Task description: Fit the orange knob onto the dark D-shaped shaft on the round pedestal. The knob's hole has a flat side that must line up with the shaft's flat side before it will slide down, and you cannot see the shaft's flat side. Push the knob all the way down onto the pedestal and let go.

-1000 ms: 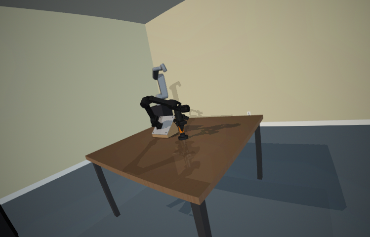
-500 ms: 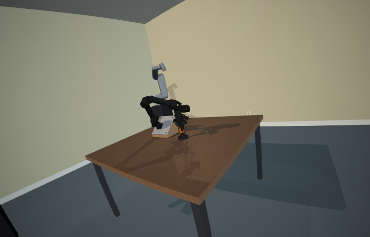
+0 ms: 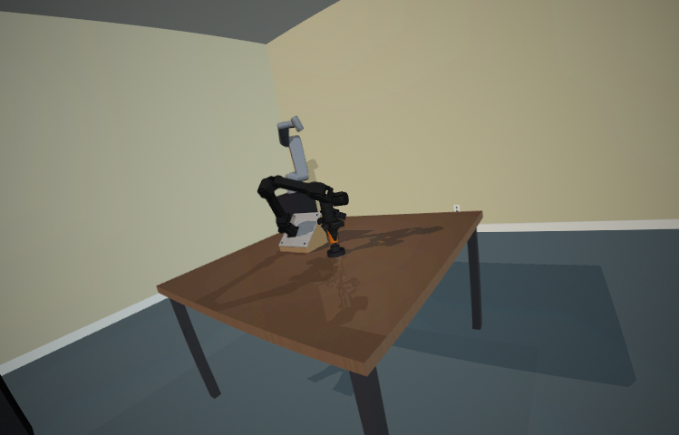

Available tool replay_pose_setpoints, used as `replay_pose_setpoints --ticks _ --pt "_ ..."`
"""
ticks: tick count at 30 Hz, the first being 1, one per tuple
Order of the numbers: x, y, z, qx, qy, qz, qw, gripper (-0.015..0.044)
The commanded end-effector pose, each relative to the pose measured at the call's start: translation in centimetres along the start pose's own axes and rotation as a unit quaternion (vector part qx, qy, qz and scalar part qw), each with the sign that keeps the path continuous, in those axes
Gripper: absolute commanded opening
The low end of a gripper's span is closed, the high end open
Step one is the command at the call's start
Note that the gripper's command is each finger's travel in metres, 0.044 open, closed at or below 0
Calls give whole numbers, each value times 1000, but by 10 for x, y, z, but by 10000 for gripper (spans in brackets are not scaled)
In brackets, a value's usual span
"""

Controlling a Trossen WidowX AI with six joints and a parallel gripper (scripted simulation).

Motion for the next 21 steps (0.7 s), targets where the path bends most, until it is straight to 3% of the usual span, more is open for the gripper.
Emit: replay_pose_setpoints --ticks 1,21 --pt "1 1 -1 -1 0 5 1000 0" --pt "-1 0 -3 -1 0 5 1000 0"
Point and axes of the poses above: the point midway between the two fingers, 35 mm back from their tips, its own z axis back along the fingers, its own y axis across the jaws, x = y × z, the point moved 9 cm from there along z, back along the fingers, and after that the axes turned 3 degrees about -z, right-handed, at the moved point
